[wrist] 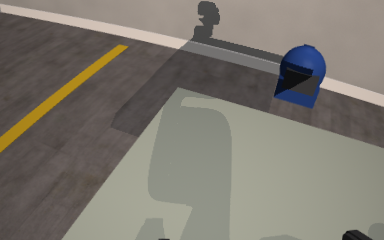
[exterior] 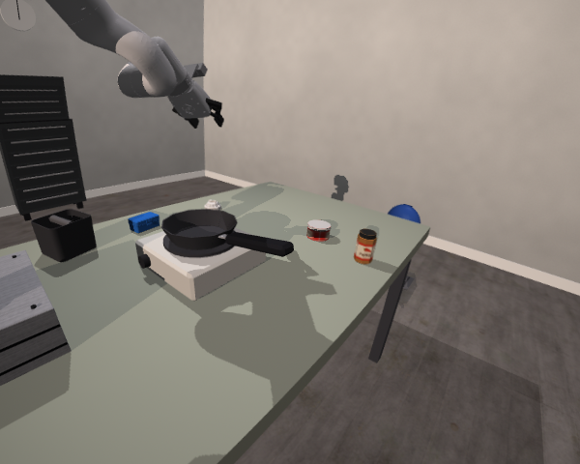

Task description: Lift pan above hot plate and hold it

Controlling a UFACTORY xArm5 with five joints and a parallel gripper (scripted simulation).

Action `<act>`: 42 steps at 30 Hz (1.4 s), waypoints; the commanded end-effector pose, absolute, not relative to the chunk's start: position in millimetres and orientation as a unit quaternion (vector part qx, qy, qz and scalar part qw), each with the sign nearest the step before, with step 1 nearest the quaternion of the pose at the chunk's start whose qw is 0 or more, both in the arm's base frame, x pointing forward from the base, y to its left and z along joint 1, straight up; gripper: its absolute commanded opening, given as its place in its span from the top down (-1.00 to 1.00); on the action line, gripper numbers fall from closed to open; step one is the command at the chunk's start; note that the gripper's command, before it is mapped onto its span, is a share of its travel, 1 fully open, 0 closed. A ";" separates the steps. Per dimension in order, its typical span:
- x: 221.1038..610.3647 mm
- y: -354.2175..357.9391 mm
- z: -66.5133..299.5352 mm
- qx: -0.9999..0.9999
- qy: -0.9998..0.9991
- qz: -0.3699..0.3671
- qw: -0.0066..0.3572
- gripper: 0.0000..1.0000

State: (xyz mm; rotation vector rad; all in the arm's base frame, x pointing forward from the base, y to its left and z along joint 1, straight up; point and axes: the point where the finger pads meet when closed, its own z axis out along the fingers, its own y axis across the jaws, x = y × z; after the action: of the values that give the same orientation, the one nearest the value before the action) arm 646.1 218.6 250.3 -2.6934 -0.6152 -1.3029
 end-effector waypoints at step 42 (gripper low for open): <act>633.4 87.7 199.9 -0.950 0.084 -0.294 0.068 -1.00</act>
State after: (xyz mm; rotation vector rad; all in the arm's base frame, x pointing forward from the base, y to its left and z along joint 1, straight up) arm 638.4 114.2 207.3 -2.8472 0.0668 -0.9746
